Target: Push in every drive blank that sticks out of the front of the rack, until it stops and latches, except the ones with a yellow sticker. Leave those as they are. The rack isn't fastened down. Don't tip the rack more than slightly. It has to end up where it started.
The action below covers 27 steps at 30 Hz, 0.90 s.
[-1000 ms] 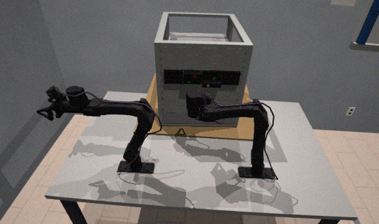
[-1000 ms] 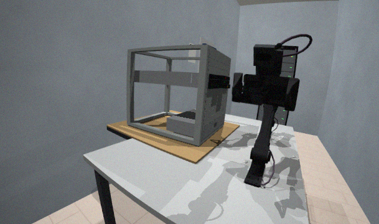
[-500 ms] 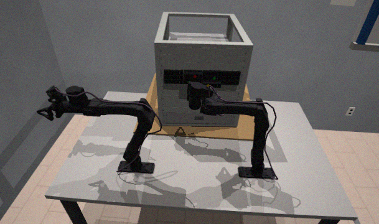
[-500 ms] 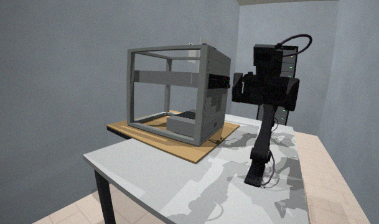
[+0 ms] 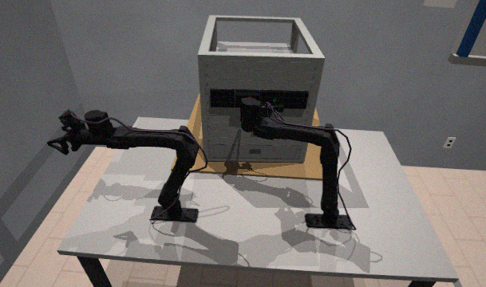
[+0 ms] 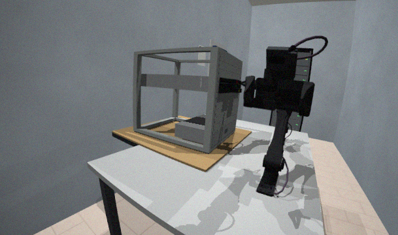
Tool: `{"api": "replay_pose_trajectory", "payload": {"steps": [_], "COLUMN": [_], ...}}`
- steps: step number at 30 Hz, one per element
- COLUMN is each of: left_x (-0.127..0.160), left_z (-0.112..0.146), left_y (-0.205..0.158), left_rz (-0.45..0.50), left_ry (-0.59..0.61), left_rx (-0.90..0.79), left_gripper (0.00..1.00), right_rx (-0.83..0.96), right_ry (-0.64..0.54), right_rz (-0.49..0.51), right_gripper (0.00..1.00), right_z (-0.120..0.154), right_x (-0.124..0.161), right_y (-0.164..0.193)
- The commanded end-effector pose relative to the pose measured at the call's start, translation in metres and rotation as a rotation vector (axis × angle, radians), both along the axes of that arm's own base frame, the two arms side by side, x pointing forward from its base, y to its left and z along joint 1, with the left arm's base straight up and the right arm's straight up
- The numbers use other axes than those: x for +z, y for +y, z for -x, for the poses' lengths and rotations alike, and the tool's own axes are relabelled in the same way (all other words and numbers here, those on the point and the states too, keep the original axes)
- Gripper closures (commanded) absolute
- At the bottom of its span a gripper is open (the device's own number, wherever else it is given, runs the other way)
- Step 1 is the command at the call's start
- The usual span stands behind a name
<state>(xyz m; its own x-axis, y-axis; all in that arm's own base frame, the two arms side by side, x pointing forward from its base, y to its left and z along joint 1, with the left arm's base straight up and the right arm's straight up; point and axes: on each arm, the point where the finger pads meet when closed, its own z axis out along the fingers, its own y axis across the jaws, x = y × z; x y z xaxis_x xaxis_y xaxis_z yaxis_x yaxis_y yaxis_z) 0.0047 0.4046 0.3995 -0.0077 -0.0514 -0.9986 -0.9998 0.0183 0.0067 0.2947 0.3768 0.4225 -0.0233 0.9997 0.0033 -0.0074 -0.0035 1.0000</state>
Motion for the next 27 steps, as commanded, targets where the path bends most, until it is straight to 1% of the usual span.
{"api": "replay_pose_trajectory", "payload": {"steps": [1,11,15,20,27], "left_x": [0.016,0.016,0.016,0.016,0.016], "left_z": [0.002,0.002,0.002,0.002,0.002], "left_y": [-0.007,-0.007,-0.007,-0.007,-0.007], "left_rz": [-0.051,-0.051,-0.051,-0.051,-0.051], "left_ry": [-0.007,-0.007,-0.007,-0.007,-0.007], "left_rx": [0.010,0.010,0.010,0.010,0.010], "left_gripper": [0.00,0.00,0.00,0.00,0.00], "right_rx": [0.044,0.035,0.038,0.039,0.039], "right_ry": [0.000,0.001,0.008,0.004,0.004], "right_rz": [-0.026,-0.025,-0.004,-0.014,-0.014], "right_gripper": [1.00,1.00,1.00,1.00,1.00], "right_z": [0.008,0.004,0.005,0.007,0.007], "right_x": [0.020,0.019,0.012,0.018,0.018], "right_y": [0.002,0.000,0.009,0.007,0.007]}}
